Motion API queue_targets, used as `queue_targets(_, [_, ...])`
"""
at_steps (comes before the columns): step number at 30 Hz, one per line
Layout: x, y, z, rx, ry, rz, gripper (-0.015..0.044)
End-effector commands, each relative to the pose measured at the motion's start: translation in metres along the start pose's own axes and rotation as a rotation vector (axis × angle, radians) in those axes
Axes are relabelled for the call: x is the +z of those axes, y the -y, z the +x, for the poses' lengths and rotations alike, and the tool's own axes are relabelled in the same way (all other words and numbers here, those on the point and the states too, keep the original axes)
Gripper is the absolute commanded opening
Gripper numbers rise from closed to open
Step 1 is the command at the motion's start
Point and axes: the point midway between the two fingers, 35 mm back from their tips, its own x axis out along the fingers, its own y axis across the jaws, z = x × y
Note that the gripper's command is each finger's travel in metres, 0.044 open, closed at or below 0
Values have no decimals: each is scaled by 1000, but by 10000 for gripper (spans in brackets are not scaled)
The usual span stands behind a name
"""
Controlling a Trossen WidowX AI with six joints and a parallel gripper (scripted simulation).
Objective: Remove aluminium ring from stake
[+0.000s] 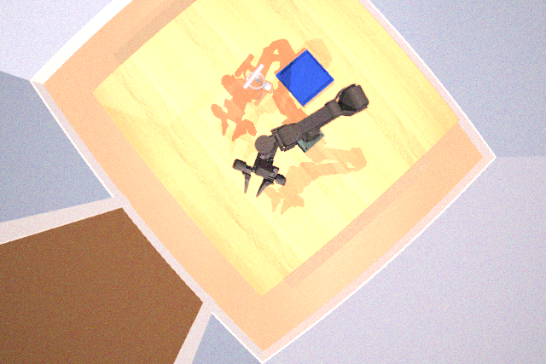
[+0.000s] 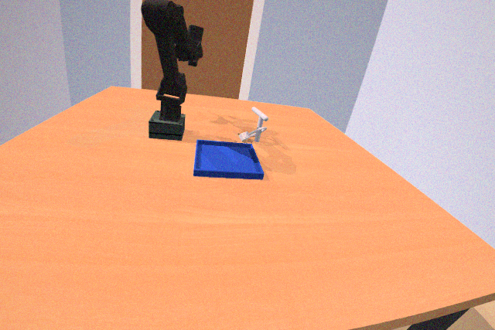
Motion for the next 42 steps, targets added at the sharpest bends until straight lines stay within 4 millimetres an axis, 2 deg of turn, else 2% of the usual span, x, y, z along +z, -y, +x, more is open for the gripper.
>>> queue_targets(1, [-20,26,-10,-102,-76,42,200])
queue_targets(12, [-69,79,-54,-356,-252,184,200])
queue_targets(22, [-113,111,-110,-585,-401,337,200])
queue_targets(32, [-153,125,-180,-811,-546,489,200])
queue_targets(42, [-188,117,-248,-1014,-697,647,200])
